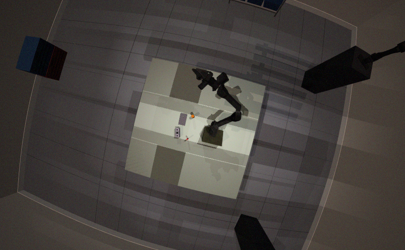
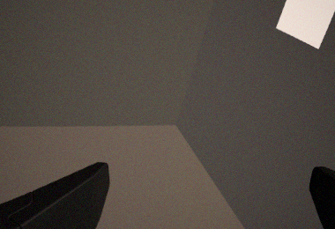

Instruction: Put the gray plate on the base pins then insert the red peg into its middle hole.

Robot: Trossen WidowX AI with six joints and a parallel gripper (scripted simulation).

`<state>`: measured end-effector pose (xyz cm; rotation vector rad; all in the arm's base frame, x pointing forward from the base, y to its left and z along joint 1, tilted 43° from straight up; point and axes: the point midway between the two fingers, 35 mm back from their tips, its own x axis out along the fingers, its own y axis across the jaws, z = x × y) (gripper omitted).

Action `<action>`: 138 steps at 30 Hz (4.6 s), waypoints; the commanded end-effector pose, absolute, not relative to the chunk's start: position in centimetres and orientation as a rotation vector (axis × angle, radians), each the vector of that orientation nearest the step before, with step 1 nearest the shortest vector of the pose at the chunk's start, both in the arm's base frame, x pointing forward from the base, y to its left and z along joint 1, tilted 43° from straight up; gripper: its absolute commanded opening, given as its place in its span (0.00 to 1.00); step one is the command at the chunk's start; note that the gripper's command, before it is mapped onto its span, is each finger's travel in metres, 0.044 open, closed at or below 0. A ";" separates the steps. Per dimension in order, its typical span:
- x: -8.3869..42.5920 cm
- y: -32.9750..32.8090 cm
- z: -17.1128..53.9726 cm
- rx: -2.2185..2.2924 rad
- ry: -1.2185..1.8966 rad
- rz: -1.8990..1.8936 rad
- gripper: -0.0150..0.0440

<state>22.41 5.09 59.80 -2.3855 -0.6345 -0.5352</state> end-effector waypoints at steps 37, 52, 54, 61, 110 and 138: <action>42.0 14.8 26.7 -0.393 0.678 0.287 1.00; 39.4 17.6 14.1 0.098 1.101 -0.224 1.00; 38.8 17.8 12.7 0.143 1.124 -0.313 1.00; 36.4 18.1 8.1 0.276 1.130 -0.666 1.00; 34.0 12.6 -3.3 0.412 0.820 -1.208 1.00; 34.6 9.7 -6.5 0.411 0.819 -1.209 1.00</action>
